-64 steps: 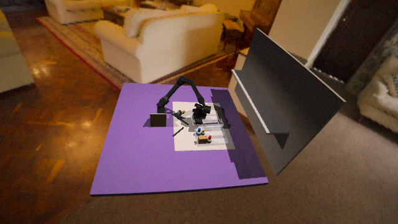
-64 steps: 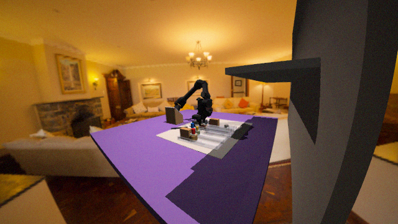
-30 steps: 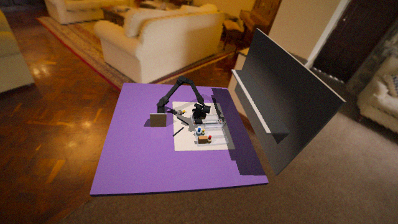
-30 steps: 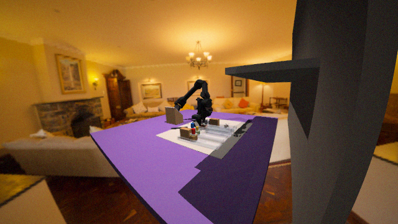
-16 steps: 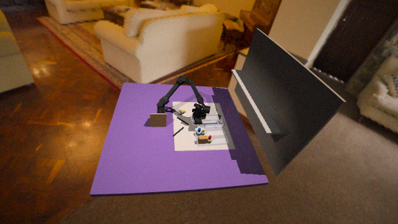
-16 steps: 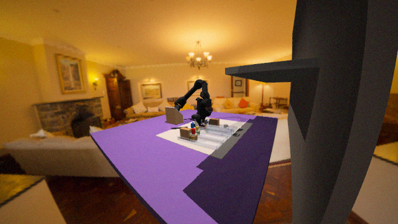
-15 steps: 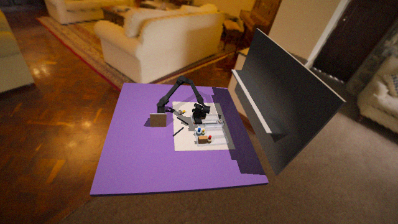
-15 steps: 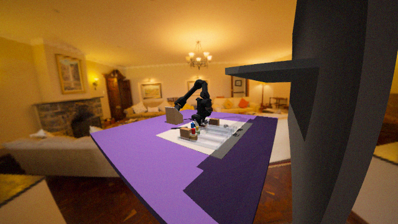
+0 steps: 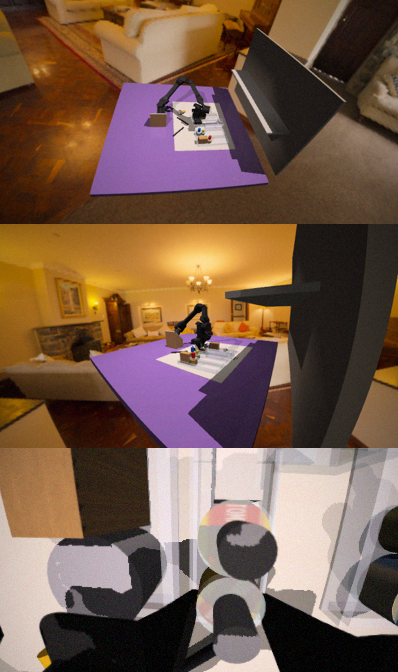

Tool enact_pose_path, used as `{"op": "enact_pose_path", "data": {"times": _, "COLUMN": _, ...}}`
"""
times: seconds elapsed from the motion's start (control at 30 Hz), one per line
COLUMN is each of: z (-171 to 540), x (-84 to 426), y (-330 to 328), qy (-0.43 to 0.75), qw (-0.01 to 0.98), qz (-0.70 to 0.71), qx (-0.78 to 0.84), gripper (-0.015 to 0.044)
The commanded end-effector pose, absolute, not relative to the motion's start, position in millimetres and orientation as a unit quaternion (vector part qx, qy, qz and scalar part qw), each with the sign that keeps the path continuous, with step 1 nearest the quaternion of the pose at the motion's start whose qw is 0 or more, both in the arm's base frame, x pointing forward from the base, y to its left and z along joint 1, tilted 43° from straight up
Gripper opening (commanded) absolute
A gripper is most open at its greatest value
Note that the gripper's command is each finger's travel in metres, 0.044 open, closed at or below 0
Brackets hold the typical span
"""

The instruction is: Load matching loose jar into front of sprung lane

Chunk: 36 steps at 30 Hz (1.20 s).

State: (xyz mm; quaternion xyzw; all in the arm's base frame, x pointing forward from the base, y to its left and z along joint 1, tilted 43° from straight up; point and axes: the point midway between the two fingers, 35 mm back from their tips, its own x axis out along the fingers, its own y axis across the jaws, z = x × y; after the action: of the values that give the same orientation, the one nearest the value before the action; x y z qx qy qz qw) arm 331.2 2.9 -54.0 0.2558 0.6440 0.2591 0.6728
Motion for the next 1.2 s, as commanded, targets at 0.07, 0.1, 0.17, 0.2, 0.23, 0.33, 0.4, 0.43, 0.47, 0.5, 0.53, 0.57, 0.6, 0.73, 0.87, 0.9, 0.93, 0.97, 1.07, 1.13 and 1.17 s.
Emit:
{"op": "enact_pose_path", "data": {"times": 0.07, "z": -54, "x": 330, "y": 3, "qy": 0.640, "qw": 0.675, "qz": 0.263, "qx": 0.255, "gripper": 0.0000}}
{"op": "enact_pose_path", "data": {"times": 0.1, "z": -54, "x": 330, "y": 3, "qy": 0.640, "qw": 0.675, "qz": 0.263, "qx": 0.255, "gripper": 0.0000}}
{"op": "enact_pose_path", "data": {"times": 0.17, "z": -54, "x": 330, "y": 3, "qy": 0.640, "qw": 0.675, "qz": 0.263, "qx": 0.255, "gripper": 0.0000}}
{"op": "enact_pose_path", "data": {"times": 0.2, "z": -54, "x": 330, "y": 3, "qy": 0.640, "qw": 0.675, "qz": 0.263, "qx": 0.255, "gripper": 0.0000}}
{"op": "enact_pose_path", "data": {"times": 0.23, "z": -54, "x": 330, "y": 3, "qy": 0.640, "qw": 0.675, "qz": 0.263, "qx": 0.255, "gripper": 0.0000}}
{"op": "enact_pose_path", "data": {"times": 0.33, "z": -54, "x": 330, "y": 3, "qy": 0.640, "qw": 0.675, "qz": 0.263, "qx": 0.255, "gripper": 0.0000}}
{"op": "enact_pose_path", "data": {"times": 0.4, "z": -54, "x": 330, "y": 3, "qy": 0.640, "qw": 0.675, "qz": 0.263, "qx": 0.255, "gripper": 0.0000}}
{"op": "enact_pose_path", "data": {"times": 0.43, "z": -54, "x": 330, "y": 3, "qy": 0.640, "qw": 0.675, "qz": 0.263, "qx": 0.255, "gripper": 0.0000}}
{"op": "enact_pose_path", "data": {"times": 0.47, "z": -54, "x": 330, "y": 3, "qy": 0.640, "qw": 0.675, "qz": 0.263, "qx": 0.255, "gripper": 0.0000}}
{"op": "enact_pose_path", "data": {"times": 0.5, "z": -54, "x": 330, "y": 3, "qy": 0.640, "qw": 0.675, "qz": 0.263, "qx": 0.255, "gripper": 0.0026}}
{"op": "enact_pose_path", "data": {"times": 0.53, "z": -54, "x": 330, "y": 3, "qy": 0.640, "qw": 0.675, "qz": 0.263, "qx": 0.255, "gripper": 0.0053}}
{"op": "enact_pose_path", "data": {"times": 0.57, "z": -54, "x": 330, "y": 3, "qy": 0.640, "qw": 0.675, "qz": 0.263, "qx": 0.255, "gripper": 0.0079}}
{"op": "enact_pose_path", "data": {"times": 0.6, "z": -54, "x": 330, "y": 3, "qy": 0.640, "qw": 0.675, "qz": 0.263, "qx": 0.255, "gripper": 0.0105}}
{"op": "enact_pose_path", "data": {"times": 0.73, "z": -54, "x": 330, "y": 3, "qy": 0.640, "qw": 0.675, "qz": 0.263, "qx": 0.255, "gripper": 0.0210}}
{"op": "enact_pose_path", "data": {"times": 0.87, "z": -54, "x": 330, "y": 3, "qy": 0.640, "qw": 0.675, "qz": 0.263, "qx": 0.255, "gripper": 0.0294}}
{"op": "enact_pose_path", "data": {"times": 0.9, "z": -54, "x": 330, "y": 3, "qy": 0.640, "qw": 0.675, "qz": 0.263, "qx": 0.255, "gripper": 0.0294}}
{"op": "enact_pose_path", "data": {"times": 0.93, "z": -54, "x": 330, "y": 2, "qy": 0.640, "qw": 0.676, "qz": 0.263, "qx": 0.255, "gripper": 0.0294}}
{"op": "enact_pose_path", "data": {"times": 0.97, "z": -53, "x": 330, "y": 1, "qy": 0.640, "qw": 0.676, "qz": 0.263, "qx": 0.255, "gripper": 0.0294}}
{"op": "enact_pose_path", "data": {"times": 1.07, "z": -46, "x": 330, "y": -5, "qy": 0.640, "qw": 0.676, "qz": 0.263, "qx": 0.255, "gripper": 0.0294}}
{"op": "enact_pose_path", "data": {"times": 1.13, "z": -41, "x": 329, "y": -10, "qy": 0.640, "qw": 0.676, "qz": 0.263, "qx": 0.255, "gripper": 0.0294}}
{"op": "enact_pose_path", "data": {"times": 1.17, "z": -40, "x": 329, "y": -11, "qy": 0.640, "qw": 0.676, "qz": 0.263, "qx": 0.255, "gripper": 0.0294}}
